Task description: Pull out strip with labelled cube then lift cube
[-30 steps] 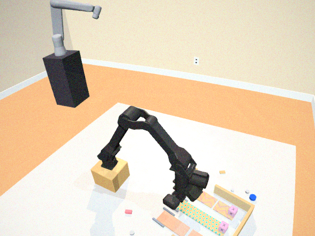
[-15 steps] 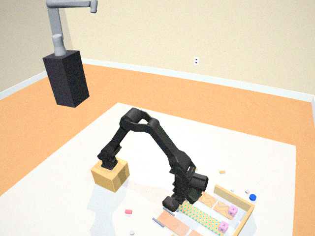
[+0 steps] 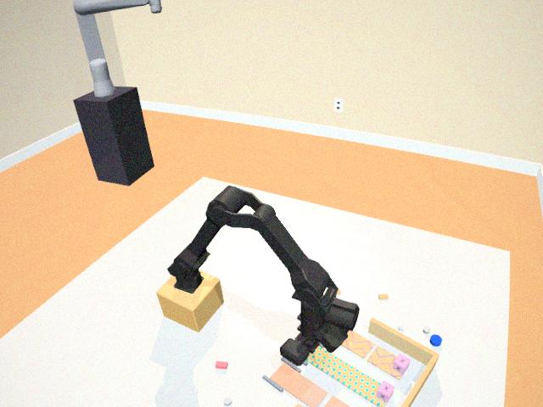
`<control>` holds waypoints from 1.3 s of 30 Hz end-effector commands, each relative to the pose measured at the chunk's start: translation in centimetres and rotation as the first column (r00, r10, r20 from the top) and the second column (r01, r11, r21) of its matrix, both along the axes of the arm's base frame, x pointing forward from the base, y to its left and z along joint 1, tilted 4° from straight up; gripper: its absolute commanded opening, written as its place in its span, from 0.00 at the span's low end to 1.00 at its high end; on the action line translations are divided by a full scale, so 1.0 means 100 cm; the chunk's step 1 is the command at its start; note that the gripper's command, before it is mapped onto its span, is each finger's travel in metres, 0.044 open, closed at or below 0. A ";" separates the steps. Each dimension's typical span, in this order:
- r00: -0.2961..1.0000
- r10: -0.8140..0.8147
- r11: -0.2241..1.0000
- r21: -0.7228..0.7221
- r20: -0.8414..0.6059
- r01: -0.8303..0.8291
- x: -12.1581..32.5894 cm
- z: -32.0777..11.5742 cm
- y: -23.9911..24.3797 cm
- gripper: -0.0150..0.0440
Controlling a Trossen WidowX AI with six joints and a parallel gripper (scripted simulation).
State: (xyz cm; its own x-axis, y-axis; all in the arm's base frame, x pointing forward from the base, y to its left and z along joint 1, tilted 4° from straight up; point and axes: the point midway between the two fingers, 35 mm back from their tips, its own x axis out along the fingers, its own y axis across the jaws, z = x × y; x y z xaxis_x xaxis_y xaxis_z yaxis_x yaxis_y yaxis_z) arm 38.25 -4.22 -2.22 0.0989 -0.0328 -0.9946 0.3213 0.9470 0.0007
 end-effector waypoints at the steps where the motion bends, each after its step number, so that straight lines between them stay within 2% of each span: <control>1: 1.000 0.001 1.000 0.002 0.000 -0.001 0.000 -0.001 0.000 0.25; 39: 1.000 0.001 1.000 0.002 0.000 -0.001 0.000 -0.004 0.000 0.25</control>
State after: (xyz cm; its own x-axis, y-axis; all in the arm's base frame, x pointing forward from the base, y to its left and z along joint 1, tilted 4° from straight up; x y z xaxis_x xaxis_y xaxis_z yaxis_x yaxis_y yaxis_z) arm 38.22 -4.22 -2.35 0.0988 -0.0328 -0.9946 0.3213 0.9470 0.0007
